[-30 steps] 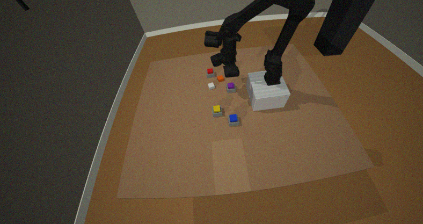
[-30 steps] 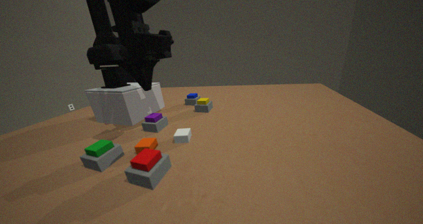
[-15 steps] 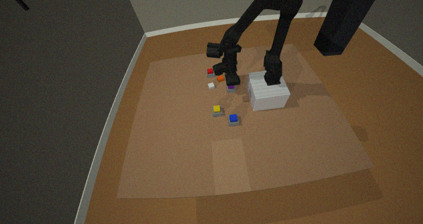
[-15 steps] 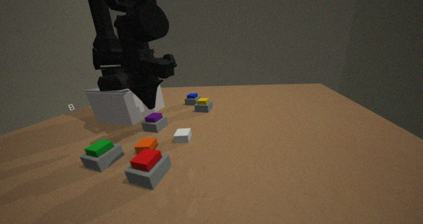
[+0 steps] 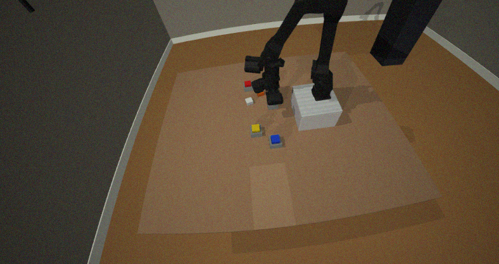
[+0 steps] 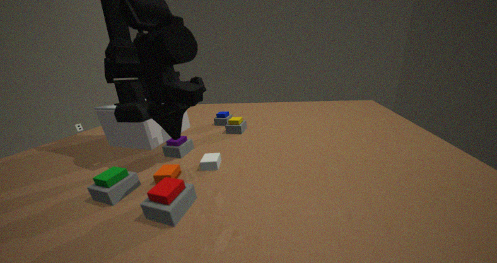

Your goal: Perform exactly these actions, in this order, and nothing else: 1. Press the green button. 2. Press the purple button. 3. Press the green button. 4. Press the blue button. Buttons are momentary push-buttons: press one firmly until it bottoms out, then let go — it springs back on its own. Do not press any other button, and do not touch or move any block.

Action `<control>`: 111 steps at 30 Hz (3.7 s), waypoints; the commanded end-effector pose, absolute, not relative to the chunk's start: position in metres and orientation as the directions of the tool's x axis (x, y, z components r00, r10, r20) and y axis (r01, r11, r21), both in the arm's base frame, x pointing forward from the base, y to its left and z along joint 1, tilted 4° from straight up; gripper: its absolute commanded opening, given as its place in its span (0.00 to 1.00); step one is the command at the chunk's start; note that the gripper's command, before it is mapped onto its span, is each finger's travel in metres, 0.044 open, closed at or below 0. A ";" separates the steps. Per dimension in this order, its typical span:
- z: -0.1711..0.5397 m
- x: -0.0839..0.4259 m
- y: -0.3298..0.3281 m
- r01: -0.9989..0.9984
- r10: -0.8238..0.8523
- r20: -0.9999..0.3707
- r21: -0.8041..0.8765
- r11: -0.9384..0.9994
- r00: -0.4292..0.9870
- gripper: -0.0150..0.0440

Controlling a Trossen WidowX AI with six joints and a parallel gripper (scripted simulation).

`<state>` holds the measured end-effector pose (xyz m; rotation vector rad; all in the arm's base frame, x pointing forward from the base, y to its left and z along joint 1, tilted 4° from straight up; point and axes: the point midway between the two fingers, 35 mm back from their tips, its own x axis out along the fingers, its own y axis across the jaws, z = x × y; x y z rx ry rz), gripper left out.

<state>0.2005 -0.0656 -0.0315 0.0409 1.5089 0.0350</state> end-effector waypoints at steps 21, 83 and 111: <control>-0.036 0.199 -0.065 0.006 0.051 -0.997 0.051 0.999 0.055 0.29; -0.028 0.183 -0.205 0.006 0.037 -0.998 0.038 0.999 0.053 0.29; -0.042 0.183 -0.204 0.006 0.038 -0.998 0.038 0.999 0.053 0.29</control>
